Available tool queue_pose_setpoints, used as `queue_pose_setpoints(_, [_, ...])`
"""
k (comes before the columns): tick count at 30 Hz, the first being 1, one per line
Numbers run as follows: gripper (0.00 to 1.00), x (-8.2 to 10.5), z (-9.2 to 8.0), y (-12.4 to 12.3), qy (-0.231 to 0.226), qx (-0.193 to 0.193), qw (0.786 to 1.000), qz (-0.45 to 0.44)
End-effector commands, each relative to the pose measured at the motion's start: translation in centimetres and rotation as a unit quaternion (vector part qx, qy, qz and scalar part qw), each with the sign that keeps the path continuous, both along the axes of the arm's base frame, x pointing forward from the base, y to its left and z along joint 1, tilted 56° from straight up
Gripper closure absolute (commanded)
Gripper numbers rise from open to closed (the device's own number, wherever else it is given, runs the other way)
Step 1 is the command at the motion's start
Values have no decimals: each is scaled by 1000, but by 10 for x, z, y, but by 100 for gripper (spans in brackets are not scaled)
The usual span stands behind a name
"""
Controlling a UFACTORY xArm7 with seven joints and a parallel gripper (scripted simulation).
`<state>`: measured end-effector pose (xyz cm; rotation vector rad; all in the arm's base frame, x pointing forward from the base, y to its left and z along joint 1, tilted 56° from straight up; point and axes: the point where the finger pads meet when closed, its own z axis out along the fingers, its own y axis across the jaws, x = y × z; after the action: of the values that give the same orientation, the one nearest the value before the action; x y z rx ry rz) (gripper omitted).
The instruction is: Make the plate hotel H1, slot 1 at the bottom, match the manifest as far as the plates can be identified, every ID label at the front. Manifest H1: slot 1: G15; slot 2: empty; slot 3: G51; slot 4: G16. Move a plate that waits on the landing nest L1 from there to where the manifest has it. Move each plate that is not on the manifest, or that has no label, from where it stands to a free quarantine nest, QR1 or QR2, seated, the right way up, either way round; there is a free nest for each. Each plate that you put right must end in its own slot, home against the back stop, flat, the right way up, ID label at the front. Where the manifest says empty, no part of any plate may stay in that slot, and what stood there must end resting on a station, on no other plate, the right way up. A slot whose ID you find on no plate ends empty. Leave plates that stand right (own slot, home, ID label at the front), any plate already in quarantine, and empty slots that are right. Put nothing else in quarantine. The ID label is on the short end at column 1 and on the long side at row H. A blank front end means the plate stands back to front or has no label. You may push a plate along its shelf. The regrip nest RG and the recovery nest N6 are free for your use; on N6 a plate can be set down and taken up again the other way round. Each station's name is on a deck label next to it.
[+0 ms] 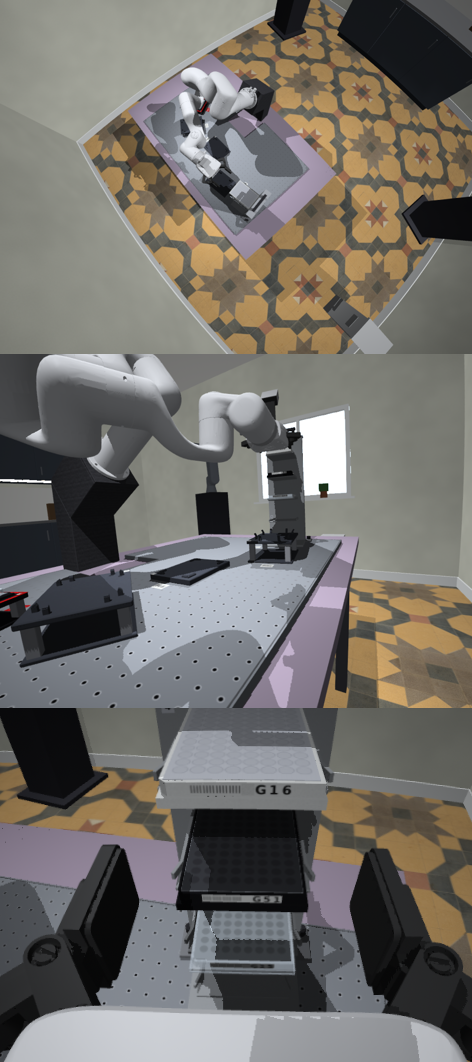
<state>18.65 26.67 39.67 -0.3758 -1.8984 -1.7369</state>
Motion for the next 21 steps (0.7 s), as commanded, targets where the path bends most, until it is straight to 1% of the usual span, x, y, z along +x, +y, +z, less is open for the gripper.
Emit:
queue_pose_setpoints(1, [0, 8, -6, 2, -1, 0, 1000, 1])
queue_pose_setpoints(4, [0, 10, -7, 2, -1, 0, 1000, 1])
queue_pose_setpoints(17, [0, 39, -26, 8, -1, 0, 1000, 1])
queue_pose_setpoints(21, [0, 39, -27, 8, -1, 0, 1000, 1])
